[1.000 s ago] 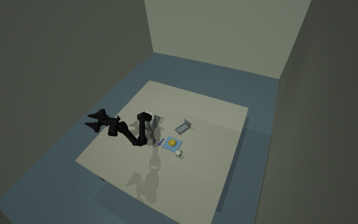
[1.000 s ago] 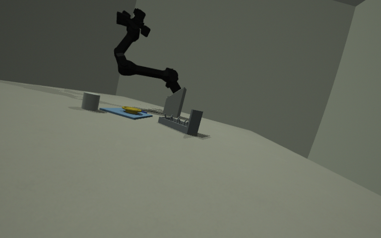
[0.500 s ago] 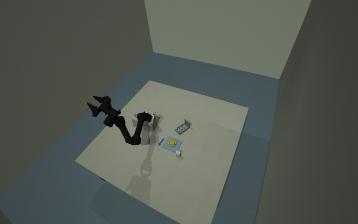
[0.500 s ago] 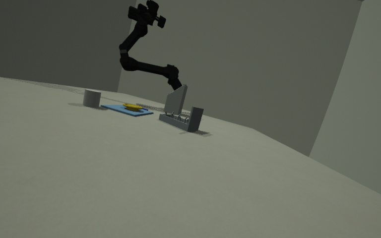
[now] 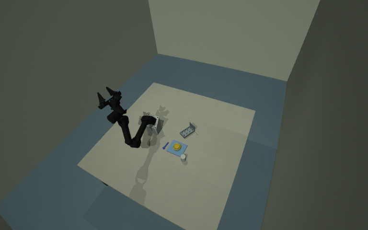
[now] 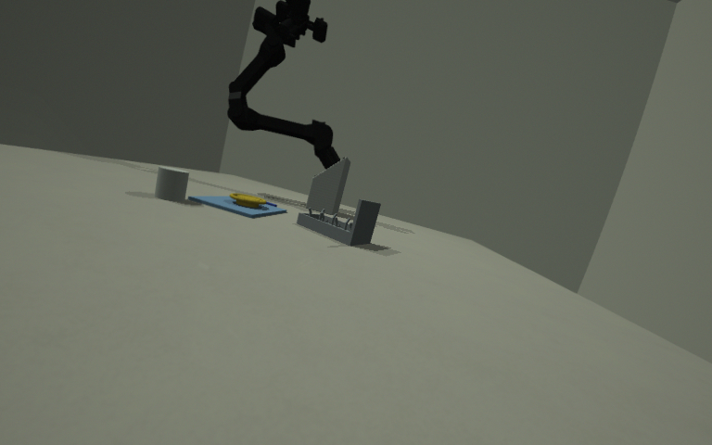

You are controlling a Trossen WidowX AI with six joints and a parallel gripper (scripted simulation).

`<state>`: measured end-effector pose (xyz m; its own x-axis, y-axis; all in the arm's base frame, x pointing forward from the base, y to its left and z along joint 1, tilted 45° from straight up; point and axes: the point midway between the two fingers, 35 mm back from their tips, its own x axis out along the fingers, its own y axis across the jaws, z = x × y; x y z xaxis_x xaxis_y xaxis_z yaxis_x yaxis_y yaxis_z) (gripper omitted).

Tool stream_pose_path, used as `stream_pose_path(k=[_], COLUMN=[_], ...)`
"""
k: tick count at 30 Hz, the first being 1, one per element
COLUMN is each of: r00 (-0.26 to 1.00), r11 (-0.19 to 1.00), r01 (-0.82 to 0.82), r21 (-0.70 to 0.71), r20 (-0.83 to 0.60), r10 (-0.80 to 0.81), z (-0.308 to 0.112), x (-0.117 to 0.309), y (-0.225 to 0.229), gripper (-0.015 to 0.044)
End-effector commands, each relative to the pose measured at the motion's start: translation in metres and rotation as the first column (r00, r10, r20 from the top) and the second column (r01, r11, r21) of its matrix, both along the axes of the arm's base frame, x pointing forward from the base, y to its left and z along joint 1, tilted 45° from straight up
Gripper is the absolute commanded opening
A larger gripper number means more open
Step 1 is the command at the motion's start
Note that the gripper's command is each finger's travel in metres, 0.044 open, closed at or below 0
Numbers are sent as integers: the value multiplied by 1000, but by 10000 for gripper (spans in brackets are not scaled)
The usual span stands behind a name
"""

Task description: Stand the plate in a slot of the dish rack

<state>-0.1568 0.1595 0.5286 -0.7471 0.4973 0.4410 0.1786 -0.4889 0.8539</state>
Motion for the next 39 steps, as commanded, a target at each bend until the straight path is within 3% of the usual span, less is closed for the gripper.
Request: stream_pose_path(k=[1,12,22,39], r00=[994,897,736,372], r11=[994,896,733,371], r01=[101,427,662,919], r21=[-38,-119,-156,-136], r20=[39,177,322,612], r10=[-100,-404,-596,-698], z=[-14,-56,-98,-179], x=[4,43,96,210], y=[29,105,157,199], gripper=[400,400,400,400])
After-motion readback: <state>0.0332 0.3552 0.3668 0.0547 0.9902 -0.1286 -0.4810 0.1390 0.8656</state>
